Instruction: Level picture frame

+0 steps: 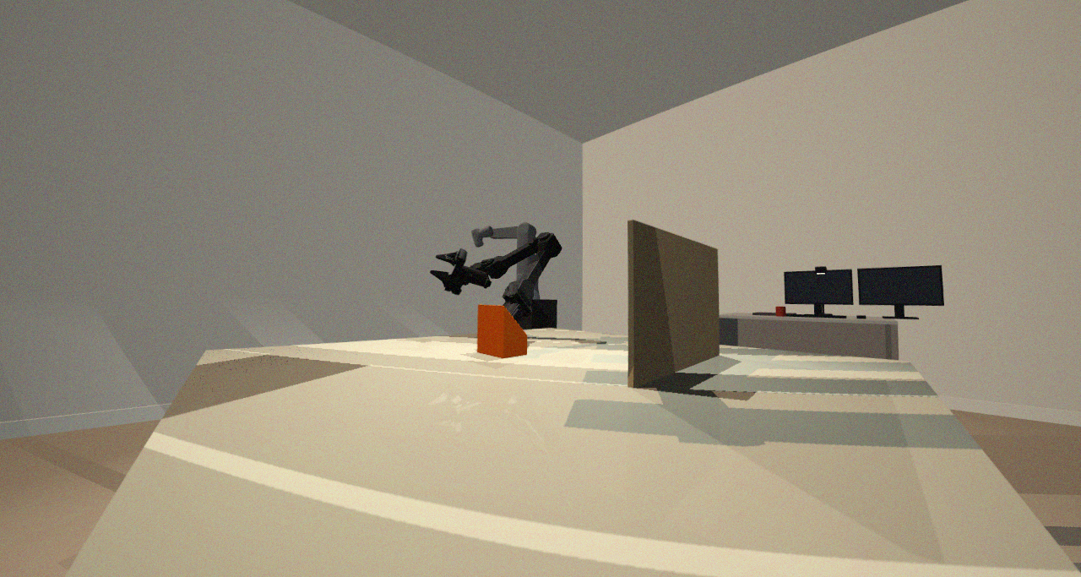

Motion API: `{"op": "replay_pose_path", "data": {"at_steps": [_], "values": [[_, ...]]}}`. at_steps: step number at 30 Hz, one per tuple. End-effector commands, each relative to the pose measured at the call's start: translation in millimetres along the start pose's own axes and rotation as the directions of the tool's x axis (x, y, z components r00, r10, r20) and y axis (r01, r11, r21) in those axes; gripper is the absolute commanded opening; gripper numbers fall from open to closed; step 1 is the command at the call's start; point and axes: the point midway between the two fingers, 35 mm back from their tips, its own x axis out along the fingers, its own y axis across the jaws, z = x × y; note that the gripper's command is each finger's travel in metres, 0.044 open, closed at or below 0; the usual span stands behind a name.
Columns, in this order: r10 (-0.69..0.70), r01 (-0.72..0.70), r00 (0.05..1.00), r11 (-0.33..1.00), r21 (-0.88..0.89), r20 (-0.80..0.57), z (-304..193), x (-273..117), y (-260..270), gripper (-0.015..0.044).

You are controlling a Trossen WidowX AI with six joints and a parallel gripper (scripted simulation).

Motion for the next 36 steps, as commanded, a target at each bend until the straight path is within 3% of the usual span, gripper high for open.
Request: {"op": "replay_pose_path", "data": {"at_steps": [1, 5, 10, 15, 21, 29, 36], "values": [[0.01, -0.01, 1.0, 1.0, 0.001, -0.002, -0.1, -2.6, 1.8, 0.0374], [0.201, -0.2, 0.979, 0.979, 0.027, -0.036, 1.0, -56.1, 32.9, 0.0269], [0.476, -0.471, 0.877, 0.878, 0.084, -0.061, 12.3, -140.8, 64.3, 0.026], [0.718, -0.705, 0.694, 0.692, 0.157, -0.046, 34.7, -227.8, 76.5, 0.026], [0.919, -0.896, 0.393, 0.376, 0.237, 0.025, 71.5, -326.4, 63.2, 0.026], [0.976, -0.947, -0.087, -0.144, 0.288, 0.201, 130.7, -435.4, -0.5, 0.026], [0.789, -0.777, -0.472, -0.583, 0.238, 0.392, 181.1, -493.8, -90.2, 0.026]]}}
